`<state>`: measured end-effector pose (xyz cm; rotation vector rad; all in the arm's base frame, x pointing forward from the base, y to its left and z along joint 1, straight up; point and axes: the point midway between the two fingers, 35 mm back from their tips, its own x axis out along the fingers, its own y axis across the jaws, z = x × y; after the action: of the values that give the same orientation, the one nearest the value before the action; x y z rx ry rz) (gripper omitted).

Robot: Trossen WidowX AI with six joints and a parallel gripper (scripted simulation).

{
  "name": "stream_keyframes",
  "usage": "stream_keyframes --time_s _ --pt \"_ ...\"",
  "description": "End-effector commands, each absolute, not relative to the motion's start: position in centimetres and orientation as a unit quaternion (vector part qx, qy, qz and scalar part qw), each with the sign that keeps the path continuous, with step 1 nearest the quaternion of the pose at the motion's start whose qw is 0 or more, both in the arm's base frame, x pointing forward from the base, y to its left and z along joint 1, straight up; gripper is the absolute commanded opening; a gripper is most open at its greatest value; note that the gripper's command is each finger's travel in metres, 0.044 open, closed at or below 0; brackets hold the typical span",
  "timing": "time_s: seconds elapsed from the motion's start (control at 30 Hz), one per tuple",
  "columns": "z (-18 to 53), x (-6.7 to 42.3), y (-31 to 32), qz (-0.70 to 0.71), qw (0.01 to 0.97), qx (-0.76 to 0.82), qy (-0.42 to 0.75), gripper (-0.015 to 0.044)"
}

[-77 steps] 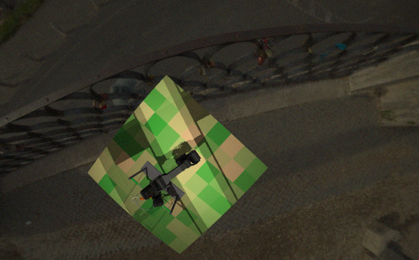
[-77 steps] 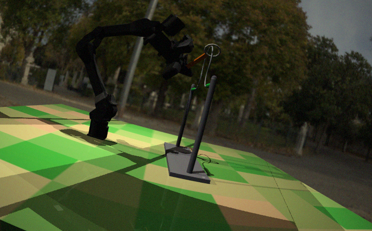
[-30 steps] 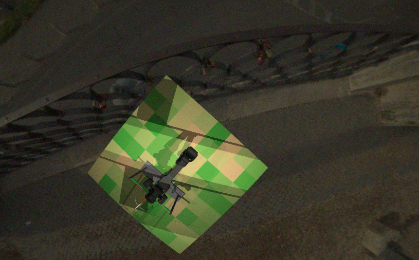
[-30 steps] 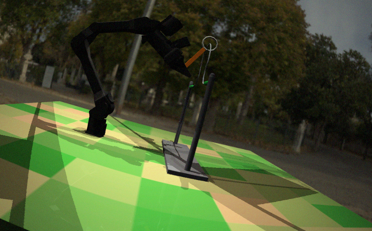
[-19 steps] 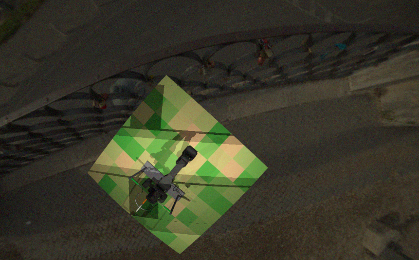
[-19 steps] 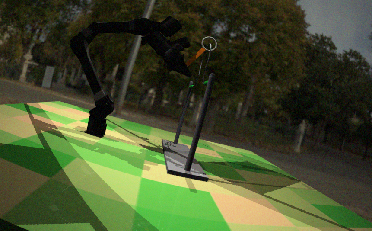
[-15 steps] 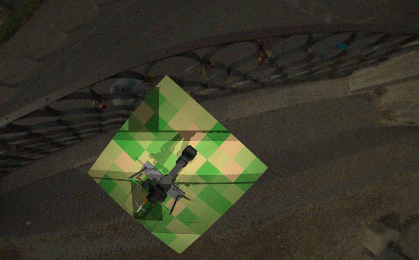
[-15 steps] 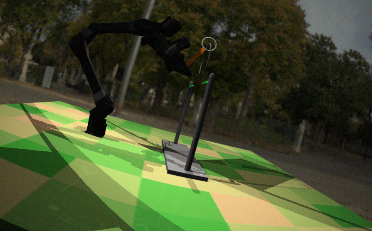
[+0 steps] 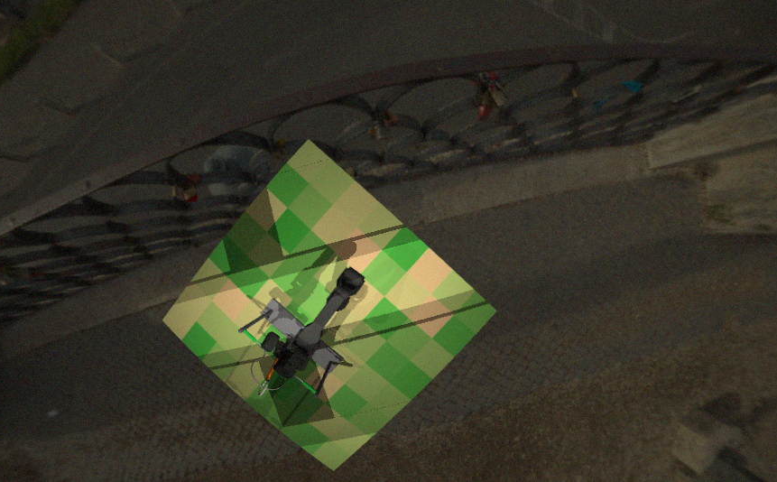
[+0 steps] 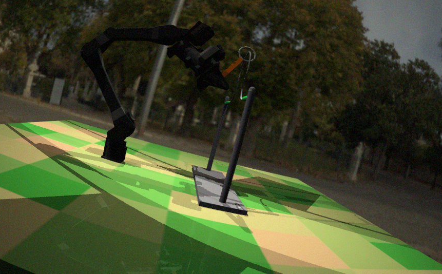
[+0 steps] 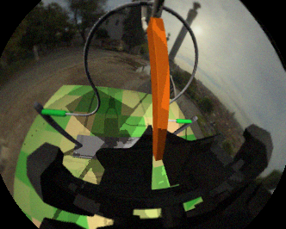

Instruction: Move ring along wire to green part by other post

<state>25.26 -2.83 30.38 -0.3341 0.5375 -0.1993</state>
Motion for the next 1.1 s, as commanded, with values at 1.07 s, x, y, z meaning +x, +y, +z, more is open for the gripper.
stream_keyframes --time_s 1.07 --pt "31.7 25.3 -5.0 -0.169 0.865 -0.418 0.221 -0.0150"
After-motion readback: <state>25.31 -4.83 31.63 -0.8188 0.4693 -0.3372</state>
